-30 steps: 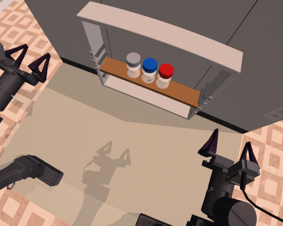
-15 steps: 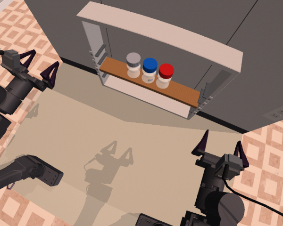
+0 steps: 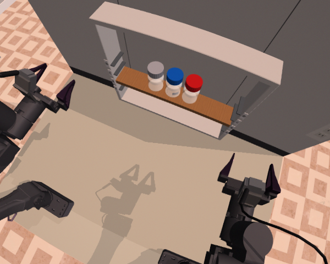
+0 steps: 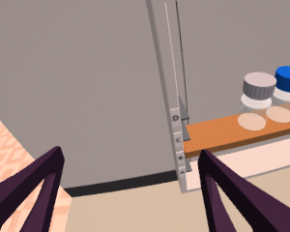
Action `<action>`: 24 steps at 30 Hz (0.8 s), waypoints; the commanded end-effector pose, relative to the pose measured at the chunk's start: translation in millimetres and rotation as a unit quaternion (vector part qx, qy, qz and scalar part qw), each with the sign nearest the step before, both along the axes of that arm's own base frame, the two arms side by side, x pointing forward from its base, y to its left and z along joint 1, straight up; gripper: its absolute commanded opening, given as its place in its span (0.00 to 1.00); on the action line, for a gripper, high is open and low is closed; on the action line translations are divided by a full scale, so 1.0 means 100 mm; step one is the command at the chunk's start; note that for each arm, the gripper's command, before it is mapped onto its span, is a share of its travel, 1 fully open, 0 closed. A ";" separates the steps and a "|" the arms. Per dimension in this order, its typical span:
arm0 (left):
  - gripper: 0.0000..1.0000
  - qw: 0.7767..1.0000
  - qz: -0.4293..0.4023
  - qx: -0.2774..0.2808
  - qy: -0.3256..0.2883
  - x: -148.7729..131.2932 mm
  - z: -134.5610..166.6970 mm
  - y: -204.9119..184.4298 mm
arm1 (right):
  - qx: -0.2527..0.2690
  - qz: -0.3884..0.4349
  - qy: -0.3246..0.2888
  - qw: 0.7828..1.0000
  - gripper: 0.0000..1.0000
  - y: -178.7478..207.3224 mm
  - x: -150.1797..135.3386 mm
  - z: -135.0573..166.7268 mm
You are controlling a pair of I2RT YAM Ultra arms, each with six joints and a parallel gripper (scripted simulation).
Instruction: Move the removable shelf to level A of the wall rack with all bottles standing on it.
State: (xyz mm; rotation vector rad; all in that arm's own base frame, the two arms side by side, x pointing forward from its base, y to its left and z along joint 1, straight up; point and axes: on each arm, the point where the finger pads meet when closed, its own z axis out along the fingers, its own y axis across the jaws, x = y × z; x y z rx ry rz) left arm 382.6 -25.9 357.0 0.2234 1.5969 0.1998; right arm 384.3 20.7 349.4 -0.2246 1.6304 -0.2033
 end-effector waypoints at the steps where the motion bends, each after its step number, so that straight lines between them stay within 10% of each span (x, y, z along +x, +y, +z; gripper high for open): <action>1: 1.00 1.000 0.007 0.020 -0.014 -0.07 0.03 0.00 | -0.019 -0.002 -0.031 0.999 1.00 0.02 -0.06 0.16; 24: 1.00 0.991 0.007 0.132 -0.014 -0.11 -0.26 -0.17 | -0.131 0.002 -0.032 0.991 1.00 0.16 -0.09 -0.10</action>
